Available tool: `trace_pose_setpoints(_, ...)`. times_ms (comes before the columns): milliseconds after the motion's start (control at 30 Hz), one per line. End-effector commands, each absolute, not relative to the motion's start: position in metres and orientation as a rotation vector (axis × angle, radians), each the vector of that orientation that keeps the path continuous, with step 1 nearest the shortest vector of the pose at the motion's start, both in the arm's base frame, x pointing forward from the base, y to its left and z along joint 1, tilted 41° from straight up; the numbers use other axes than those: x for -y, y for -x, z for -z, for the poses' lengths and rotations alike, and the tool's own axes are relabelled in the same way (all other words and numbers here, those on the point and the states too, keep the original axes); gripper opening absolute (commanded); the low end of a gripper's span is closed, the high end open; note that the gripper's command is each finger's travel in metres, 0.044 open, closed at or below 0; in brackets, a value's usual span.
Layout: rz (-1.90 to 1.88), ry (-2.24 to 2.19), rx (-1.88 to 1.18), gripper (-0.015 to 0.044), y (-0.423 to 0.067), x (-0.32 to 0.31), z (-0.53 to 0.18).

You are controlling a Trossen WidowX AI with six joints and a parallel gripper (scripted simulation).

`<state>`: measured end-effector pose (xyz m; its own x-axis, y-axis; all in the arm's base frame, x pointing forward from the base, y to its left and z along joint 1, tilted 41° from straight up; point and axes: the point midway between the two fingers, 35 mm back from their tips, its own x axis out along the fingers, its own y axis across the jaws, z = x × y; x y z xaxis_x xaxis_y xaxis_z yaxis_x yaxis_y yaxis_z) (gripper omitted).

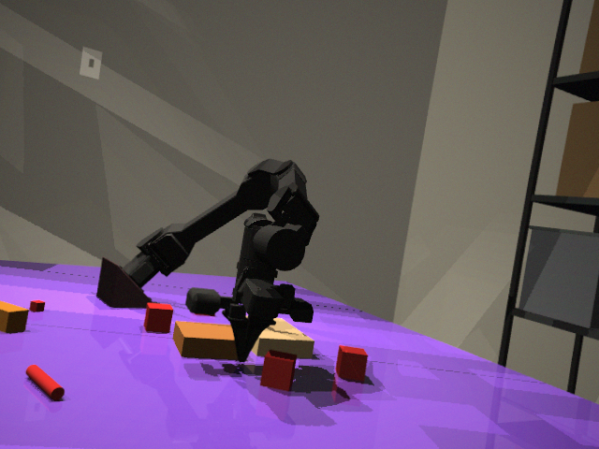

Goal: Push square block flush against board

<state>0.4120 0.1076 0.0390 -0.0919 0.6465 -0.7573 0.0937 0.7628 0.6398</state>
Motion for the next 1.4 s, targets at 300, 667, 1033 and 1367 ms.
trace_pose_setpoints(300,-0.508,-0.613,-1.614,0.0000,-0.406,-0.108,-0.040)
trace_pose_setpoints(667,-0.508,-0.613,-1.615,0.0000,-0.400,-0.108,-0.042)
trace_pose_setpoints(1033,-0.508,-0.613,-1.615,0.0000,-0.393,-0.108,-0.043)
trace_pose_setpoints(1367,-0.508,-0.613,-1.615,0.0000,-0.387,-0.108,-0.044)
